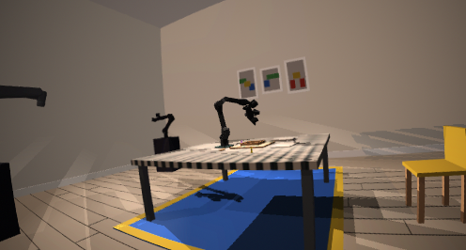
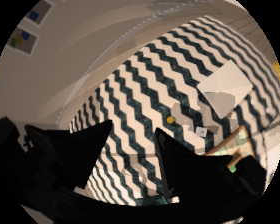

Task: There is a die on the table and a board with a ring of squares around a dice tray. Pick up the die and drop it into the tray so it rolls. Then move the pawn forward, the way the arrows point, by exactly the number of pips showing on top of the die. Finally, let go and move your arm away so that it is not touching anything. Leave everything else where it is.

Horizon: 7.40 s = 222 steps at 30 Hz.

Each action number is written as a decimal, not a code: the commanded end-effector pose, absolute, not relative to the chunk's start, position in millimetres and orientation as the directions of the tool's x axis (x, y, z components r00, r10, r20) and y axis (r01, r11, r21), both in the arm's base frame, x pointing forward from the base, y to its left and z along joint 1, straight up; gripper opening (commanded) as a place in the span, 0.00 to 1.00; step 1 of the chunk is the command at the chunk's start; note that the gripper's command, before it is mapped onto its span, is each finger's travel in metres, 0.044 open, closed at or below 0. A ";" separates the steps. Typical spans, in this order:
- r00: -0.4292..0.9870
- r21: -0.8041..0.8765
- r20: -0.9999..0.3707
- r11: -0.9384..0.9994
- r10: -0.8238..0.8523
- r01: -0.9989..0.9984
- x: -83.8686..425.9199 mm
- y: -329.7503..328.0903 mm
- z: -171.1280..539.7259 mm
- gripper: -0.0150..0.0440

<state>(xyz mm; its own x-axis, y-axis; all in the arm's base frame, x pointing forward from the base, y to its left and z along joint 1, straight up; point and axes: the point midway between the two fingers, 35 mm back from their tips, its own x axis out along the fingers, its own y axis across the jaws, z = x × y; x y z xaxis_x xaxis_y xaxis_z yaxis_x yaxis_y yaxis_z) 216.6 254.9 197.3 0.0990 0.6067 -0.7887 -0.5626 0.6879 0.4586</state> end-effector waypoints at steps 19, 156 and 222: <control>0.030 0.031 -0.999 0.614 0.012 0.789 308.8 164.2 87.9 0.72; 0.027 -0.005 -1.000 0.985 -0.009 0.174 268.5 -46.9 119.3 0.25; 0.750 -0.002 -0.647 0.984 -0.138 0.179 243.7 -42.6 135.9 0.30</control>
